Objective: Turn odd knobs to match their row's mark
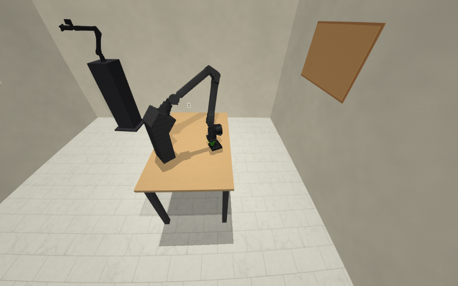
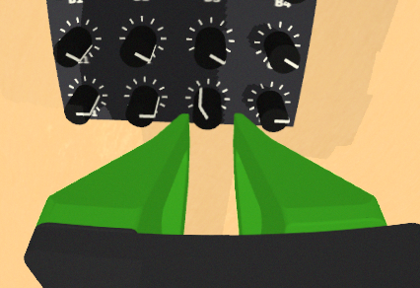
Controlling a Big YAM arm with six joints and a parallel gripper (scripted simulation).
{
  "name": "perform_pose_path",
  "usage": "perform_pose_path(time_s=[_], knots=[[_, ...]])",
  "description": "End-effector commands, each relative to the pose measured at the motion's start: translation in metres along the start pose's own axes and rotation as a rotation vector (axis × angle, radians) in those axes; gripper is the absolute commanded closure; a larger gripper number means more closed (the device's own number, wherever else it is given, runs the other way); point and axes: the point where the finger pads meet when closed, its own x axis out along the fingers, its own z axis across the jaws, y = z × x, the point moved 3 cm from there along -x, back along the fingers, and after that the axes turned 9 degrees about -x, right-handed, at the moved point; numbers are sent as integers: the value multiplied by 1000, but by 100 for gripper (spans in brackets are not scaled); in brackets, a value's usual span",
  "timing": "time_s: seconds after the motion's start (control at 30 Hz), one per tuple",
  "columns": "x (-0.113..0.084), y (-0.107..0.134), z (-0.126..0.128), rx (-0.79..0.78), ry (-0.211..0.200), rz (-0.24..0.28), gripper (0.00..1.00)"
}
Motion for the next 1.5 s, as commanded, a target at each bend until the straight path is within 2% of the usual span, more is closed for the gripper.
perform_pose_path(time_s=[0.0, 1.47], knots=[[1, 16, 8, 12, -9, 22, 82], [2, 17, 9, 11, -9, 18, 82]])
